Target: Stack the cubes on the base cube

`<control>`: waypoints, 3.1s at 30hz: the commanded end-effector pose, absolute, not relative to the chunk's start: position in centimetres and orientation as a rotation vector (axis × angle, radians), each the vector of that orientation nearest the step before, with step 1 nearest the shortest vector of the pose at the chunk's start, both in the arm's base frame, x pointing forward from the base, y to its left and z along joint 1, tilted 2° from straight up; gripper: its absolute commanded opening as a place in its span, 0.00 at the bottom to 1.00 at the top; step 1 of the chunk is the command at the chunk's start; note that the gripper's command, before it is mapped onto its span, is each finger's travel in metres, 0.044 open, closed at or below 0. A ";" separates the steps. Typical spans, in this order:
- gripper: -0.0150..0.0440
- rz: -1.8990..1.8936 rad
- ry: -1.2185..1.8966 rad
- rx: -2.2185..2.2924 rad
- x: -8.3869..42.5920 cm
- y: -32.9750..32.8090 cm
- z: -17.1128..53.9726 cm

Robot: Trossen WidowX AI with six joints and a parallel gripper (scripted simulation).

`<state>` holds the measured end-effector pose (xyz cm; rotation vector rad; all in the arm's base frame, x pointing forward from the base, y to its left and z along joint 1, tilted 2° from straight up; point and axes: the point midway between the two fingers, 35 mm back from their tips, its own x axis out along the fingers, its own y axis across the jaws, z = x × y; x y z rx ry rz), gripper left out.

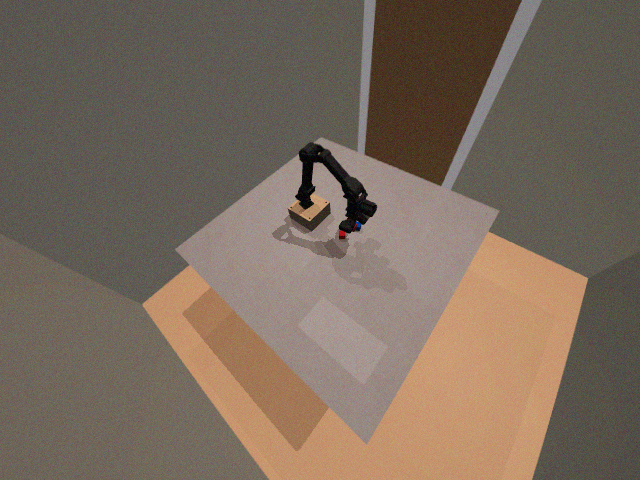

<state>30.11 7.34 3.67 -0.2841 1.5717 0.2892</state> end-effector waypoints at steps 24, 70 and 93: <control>0.43 0.954 1.365 -0.937 26.9 12.3 2.3; 0.57 0.956 1.365 -0.938 26.9 12.1 -0.5; 0.60 0.956 1.366 -0.943 26.9 12.0 2.3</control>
